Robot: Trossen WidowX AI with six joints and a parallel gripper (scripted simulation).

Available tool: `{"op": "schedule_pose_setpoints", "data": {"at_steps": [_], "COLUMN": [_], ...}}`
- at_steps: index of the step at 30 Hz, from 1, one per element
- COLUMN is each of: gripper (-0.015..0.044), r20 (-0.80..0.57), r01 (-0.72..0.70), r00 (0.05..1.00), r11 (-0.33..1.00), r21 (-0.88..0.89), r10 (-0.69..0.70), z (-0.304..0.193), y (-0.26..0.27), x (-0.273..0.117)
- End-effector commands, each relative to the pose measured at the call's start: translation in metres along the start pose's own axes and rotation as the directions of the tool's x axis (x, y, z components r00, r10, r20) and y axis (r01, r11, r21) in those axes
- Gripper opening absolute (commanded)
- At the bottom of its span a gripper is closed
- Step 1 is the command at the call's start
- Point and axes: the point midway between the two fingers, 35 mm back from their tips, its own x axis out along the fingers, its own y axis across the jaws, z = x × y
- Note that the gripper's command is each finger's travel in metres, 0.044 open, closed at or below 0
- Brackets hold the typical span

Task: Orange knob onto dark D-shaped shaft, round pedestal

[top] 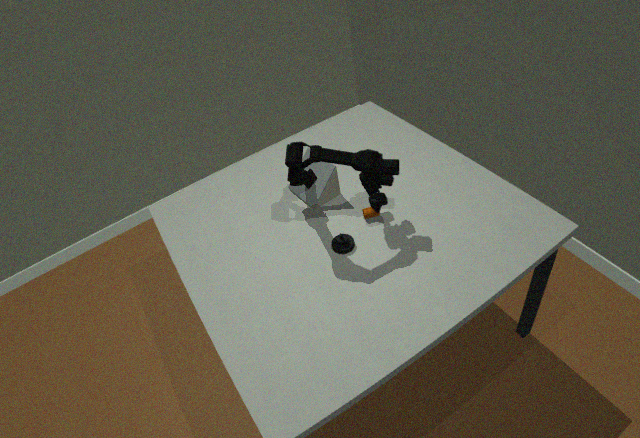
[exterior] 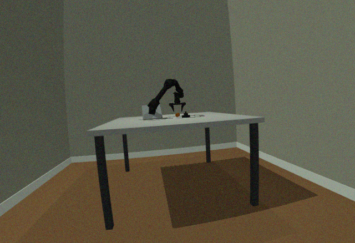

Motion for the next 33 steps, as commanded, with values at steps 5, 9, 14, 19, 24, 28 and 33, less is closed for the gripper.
{"op": "schedule_pose_setpoints", "data": {"at_steps": [5,9,14,19,24,28,33], "gripper": [0.044,0.044,0.044,0.044,0.044,0.0387,0.0256], "r20": [-0.006,-0.006,-0.006,-0.007,-0.007,-0.007,-0.007], "r01": [0.004,0.004,0.004,0.004,0.004,0.004,0.004], "r00": [1.0,1.0,1.0,1.0,1.0,1.0,1.0], "r11": [1.0,1.0,1.0,1.0,1.0,1.0,1.0], "r21": [-0.007,-0.007,-0.007,-0.007,-0.006,-0.006,-0.006], "r10": [-0.004,-0.004,-0.004,-0.004,-0.004,-0.004,-0.004], "z": [-0.001,-0.001,-0.001,-0.002,-0.002,-0.003,-0.003], "y": [-0.001,-0.001,-0.001,-0.001,0.0,0.0,0.0], "x": [0.014,0.02,0.028,0.037,0.044,0.045,0.045]}}
